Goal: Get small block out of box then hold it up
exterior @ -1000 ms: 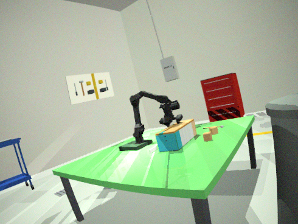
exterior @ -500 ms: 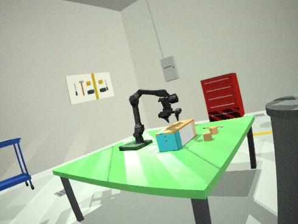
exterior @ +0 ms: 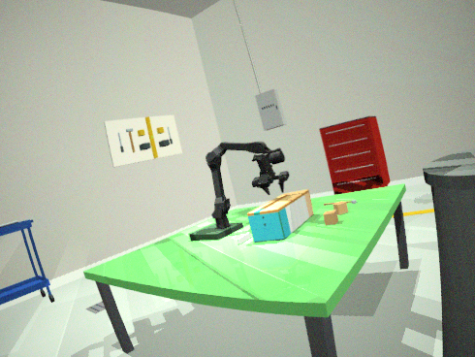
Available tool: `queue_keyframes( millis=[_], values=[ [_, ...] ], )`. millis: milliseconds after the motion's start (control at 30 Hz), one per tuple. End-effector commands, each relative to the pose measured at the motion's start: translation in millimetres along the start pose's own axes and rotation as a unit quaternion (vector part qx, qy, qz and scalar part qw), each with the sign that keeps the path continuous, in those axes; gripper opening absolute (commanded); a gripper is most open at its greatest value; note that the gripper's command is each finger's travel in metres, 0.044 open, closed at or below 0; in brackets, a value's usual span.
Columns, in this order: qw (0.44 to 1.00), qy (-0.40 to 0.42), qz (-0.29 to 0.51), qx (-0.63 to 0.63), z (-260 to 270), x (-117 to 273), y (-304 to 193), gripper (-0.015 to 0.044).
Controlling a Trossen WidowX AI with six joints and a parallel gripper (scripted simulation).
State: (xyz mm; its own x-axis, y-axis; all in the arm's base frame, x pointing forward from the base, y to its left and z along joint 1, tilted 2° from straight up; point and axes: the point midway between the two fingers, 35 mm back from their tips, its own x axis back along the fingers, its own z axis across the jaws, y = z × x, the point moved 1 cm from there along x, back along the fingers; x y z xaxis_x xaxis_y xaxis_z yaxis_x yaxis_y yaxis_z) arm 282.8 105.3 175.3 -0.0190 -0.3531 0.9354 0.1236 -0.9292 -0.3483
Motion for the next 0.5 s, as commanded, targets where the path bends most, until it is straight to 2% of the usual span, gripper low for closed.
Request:
queue_keyframes(
  millis=[0,133,233,333,467],
  values=[
    [0.993,0.000,0.003,0.120,-2.2,-2.6,-19.3,0.0285],
    [0.964,0.004,-0.016,0.267,-5.4,-3.7,-21.2,0.0285],
    [0.918,0.003,-0.033,0.396,-8.2,-4.5,-22.9,0.0285],
    [0.841,-0.002,-0.053,0.539,-11.4,-5.2,-24.8,0.0285],
    [0.704,-0.017,-0.078,0.705,-15.5,-5.9,-27.1,0.0285]
  ],
)
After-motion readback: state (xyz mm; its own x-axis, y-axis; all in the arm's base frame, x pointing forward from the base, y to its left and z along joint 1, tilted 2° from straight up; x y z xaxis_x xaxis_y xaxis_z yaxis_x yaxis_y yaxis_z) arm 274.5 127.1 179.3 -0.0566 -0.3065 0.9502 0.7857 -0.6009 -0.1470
